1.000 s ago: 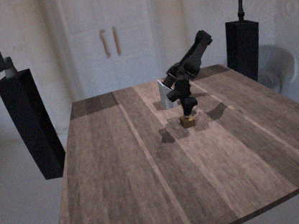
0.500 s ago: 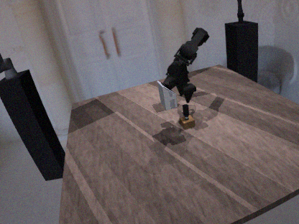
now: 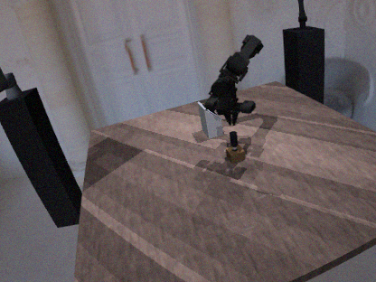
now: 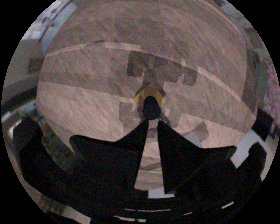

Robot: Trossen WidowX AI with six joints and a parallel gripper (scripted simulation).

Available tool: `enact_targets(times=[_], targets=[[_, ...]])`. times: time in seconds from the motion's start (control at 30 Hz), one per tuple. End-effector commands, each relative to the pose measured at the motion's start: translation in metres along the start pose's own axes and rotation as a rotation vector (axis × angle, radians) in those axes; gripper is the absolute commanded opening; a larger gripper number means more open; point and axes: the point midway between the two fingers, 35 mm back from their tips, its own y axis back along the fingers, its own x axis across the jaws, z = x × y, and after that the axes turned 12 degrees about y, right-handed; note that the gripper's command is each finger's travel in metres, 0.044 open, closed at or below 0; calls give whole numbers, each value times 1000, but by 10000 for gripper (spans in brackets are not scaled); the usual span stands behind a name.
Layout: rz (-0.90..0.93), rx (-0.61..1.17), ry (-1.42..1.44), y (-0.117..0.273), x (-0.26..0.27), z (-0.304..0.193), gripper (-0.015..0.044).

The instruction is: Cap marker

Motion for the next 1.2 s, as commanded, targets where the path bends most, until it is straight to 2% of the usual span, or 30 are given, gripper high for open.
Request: enact_targets(times=[0.0,0.73,1.17], targets=[[2,0,813,-5,0,0,0],[2,0,829,-5,0,0,0],[2,0,838,-22,0,0,0]])
